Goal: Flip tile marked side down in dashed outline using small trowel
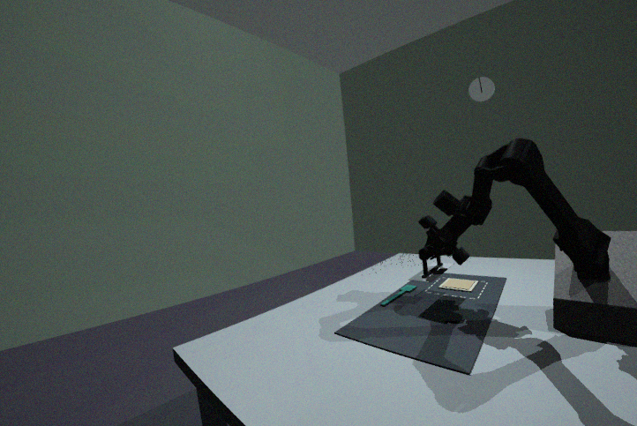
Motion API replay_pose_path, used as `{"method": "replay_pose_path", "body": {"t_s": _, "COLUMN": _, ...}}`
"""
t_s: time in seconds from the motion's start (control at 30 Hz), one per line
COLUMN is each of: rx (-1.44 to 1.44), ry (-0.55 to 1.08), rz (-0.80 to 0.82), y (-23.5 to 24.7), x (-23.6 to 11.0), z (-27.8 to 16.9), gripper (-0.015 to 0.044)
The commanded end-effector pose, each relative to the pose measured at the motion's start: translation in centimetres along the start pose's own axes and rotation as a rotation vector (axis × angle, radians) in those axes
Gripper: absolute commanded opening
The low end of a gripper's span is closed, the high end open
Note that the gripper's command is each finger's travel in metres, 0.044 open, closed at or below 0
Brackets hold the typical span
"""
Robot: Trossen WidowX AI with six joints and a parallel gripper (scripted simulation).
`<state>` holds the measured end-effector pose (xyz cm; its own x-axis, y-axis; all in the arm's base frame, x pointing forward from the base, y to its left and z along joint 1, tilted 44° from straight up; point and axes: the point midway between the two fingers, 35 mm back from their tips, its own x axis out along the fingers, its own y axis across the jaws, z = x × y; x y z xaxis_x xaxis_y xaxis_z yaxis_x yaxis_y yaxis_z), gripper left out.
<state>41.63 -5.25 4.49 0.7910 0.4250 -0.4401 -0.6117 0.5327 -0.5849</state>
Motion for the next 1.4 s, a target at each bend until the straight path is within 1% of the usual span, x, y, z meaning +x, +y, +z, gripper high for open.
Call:
{"method": "replay_pose_path", "body": {"t_s": 0.0, "rx": -0.010, "ry": 0.005, "rz": -0.007, "y": -1.2, "x": 0.3, "z": -1.8, "gripper": 0.0000}}
{"method": "replay_pose_path", "body": {"t_s": 0.73, "rx": 0.014, "ry": 0.027, "rz": 0.028, "y": -2.3, "x": 2.3, "z": -11.2, "gripper": 0.0000}}
{"method": "replay_pose_path", "body": {"t_s": 1.37, "rx": 0.026, "ry": 0.021, "rz": 0.028, "y": -1.5, "x": 2.7, "z": -20.0, "gripper": 0.0000}}
